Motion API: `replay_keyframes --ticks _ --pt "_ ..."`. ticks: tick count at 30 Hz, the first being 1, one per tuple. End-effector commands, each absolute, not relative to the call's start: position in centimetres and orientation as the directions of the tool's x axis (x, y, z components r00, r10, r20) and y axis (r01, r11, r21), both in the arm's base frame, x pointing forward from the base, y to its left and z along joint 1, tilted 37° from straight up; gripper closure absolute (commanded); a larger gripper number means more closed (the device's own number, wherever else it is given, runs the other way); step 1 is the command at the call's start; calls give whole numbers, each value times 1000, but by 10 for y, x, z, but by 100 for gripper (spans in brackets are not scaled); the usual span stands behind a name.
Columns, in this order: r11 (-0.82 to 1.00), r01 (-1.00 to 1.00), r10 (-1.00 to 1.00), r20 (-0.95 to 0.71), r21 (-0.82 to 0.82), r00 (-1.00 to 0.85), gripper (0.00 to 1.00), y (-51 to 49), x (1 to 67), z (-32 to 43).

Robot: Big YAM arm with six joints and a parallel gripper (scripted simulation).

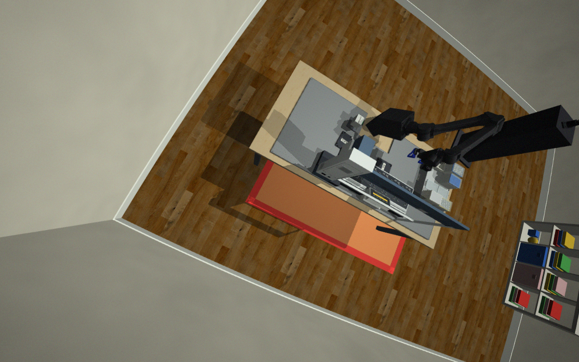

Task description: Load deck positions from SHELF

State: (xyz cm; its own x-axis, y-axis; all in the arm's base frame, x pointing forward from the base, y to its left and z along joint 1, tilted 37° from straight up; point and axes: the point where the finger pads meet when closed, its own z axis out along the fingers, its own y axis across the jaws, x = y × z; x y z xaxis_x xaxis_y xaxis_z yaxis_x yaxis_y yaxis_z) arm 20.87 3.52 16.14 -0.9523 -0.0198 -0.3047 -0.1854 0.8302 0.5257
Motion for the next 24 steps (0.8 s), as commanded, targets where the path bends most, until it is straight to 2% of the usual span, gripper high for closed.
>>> replay_keyframes --ticks 1,24 --pt "824 -290 -106 -372 486 -922 0 34 214 169" --pt "709 -641 -432 -537 293 -724 0 34 214 169"
